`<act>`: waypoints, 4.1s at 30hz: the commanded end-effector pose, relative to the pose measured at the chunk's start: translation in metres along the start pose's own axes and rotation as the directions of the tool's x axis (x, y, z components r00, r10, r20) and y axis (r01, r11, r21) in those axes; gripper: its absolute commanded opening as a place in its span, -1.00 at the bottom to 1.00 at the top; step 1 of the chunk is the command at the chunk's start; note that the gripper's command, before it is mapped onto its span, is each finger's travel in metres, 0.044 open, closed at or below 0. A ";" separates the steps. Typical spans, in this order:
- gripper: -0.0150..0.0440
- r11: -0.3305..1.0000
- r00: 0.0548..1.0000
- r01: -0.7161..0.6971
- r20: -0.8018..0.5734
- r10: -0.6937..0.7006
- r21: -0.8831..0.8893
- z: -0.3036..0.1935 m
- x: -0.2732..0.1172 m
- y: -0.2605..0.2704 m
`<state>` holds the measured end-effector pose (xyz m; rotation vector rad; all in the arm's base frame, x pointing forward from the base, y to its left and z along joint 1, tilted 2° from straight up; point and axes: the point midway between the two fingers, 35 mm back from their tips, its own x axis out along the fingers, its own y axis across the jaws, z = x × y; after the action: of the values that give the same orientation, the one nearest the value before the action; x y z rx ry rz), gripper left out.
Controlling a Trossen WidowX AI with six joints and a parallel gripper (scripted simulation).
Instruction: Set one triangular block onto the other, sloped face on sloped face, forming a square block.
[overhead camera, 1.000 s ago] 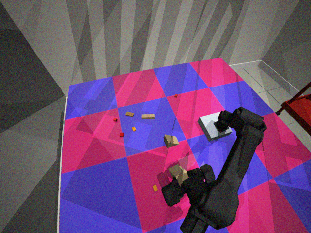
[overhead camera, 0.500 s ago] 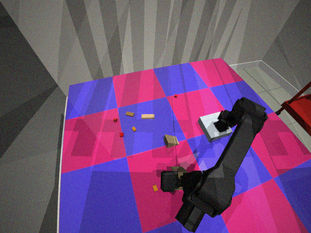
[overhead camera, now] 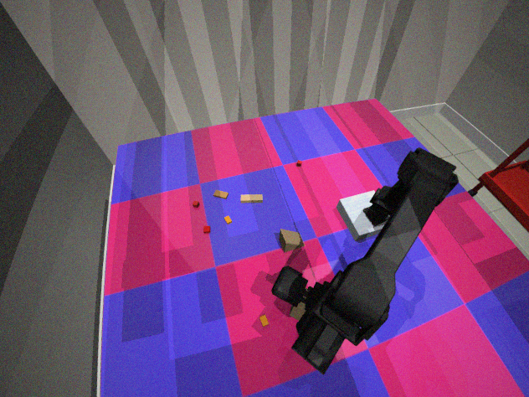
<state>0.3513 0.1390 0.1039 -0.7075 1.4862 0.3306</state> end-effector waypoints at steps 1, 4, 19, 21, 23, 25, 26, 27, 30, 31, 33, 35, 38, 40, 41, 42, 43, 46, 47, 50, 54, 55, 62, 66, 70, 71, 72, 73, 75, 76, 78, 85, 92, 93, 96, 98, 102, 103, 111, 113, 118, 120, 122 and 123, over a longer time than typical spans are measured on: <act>-0.49 0.988 0.998 -0.036 0.050 0.029 0.147 -0.001 -0.002 -0.002; -0.49 0.969 0.996 -0.064 0.079 0.047 0.239 -0.002 -0.003 -0.003; -0.49 0.740 0.966 -0.243 0.230 0.122 0.628 -0.005 -0.006 -0.006; -0.49 0.700 0.960 -0.266 0.248 0.130 0.663 -0.005 -0.006 -0.006; -0.49 0.685 0.958 -0.274 0.255 0.132 0.675 -0.005 -0.006 -0.007; -0.49 0.685 0.958 -0.274 0.255 0.132 0.675 -0.005 -0.006 -0.007; -0.49 0.685 0.958 -0.274 0.255 0.132 0.675 -0.005 -0.006 -0.007; -0.49 0.685 0.958 -0.274 0.255 0.132 0.675 -0.005 -0.006 -0.007; -0.49 0.685 0.958 -0.274 0.255 0.132 0.675 -0.006 -0.006 -0.007; -0.49 0.685 0.958 -0.274 0.254 0.132 0.675 -0.008 -0.007 -0.009; -0.49 0.685 0.959 -0.272 0.253 0.132 0.675 -0.015 -0.008 -0.014; -0.49 0.686 0.959 -0.271 0.251 0.132 0.676 -0.022 -0.009 -0.020; -0.49 0.686 0.960 -0.269 0.249 0.131 0.676 -0.034 -0.011 -0.028; -0.49 0.686 0.960 -0.268 0.247 0.131 0.676 -0.042 -0.012 -0.033; -0.49 0.687 0.960 -0.267 0.246 0.131 0.676 -0.047 -0.013 -0.036; -0.49 0.687 0.960 -0.267 0.246 0.131 0.676 -0.051 -0.013 -0.038; -0.49 0.687 0.961 -0.266 0.245 0.131 0.676 -0.055 -0.014 -0.040; -0.49 0.687 0.961 -0.265 0.243 0.131 0.676 -0.068 -0.015 -0.047; -0.49 0.687 0.961 -0.264 0.242 0.131 0.677 -0.072 -0.016 -0.049; -0.49 0.688 0.962 -0.263 0.240 0.131 0.677 -0.085 -0.017 -0.055; -0.49 0.688 0.962 -0.261 0.238 0.131 0.677 -0.104 -0.019 -0.061; -0.49 0.688 0.962 -0.261 0.238 0.131 0.677 -0.108 -0.019 -0.063; -0.49 0.689 0.963 -0.258 0.235 0.130 0.677 -0.140 -0.022 -0.070; -0.49 0.689 0.964 -0.257 0.234 0.130 0.677 -0.159 -0.023 -0.072; -0.49 0.689 0.964 -0.256 0.233 0.129 0.678 -0.177 -0.023 -0.072; -0.49 0.689 0.964 -0.256 0.233 0.129 0.678 -0.182 -0.024 -0.072; -0.49 0.689 0.964 -0.256 0.233 0.129 0.678 -0.187 -0.024 -0.072; -0.49 0.690 0.964 -0.256 0.233 0.129 0.678 -0.191 -0.024 -0.072; -0.49 0.690 0.964 -0.255 0.233 0.128 0.678 -0.200 -0.024 -0.071; -0.49 0.690 0.964 -0.255 0.233 0.128 0.678 -0.205 -0.024 -0.070; -0.49 0.690 0.964 -0.255 0.233 0.127 0.678 -0.214 -0.024 -0.069; -0.49 0.690 0.964 -0.254 0.233 0.126 0.678 -0.223 -0.022 -0.067; -0.49 0.690 0.964 -0.254 0.234 0.125 0.678 -0.210 0.008 -0.071; -0.49 0.690 0.964 -0.254 0.235 0.125 0.678 -0.208 0.013 -0.071; -0.49 0.690 0.964 -0.254 0.235 0.125 0.678 -0.203 0.026 -0.071; -0.49 0.690 0.964 -0.255 0.235 0.125 0.678 -0.200 0.035 -0.071; -0.49 0.690 0.964 -0.255 0.236 0.124 0.678 -0.195 0.049 -0.070; -0.49 0.690 0.964 -0.255 0.236 0.124 0.678 -0.195 0.050 -0.070; -0.49 0.690 0.964 -0.255 0.236 0.124 0.678 -0.186 0.072 -0.072; -0.49 0.690 0.964 -0.255 0.236 0.124 0.678 -0.184 0.077 -0.073; -0.49 0.689 0.963 -0.256 0.238 0.124 0.678 -0.185 0.078 -0.072; -0.49 0.687 0.963 -0.258 0.240 0.124 0.679 -0.185 0.077 -0.072; -0.49 0.687 0.963 -0.258 0.239 0.126 0.679 -0.185 0.078 -0.072; -0.49 0.687 0.963 -0.258 0.239 0.126 0.679 -0.185 0.078 -0.072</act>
<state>0.2556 -0.0459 0.0574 0.1001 1.3758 -0.0412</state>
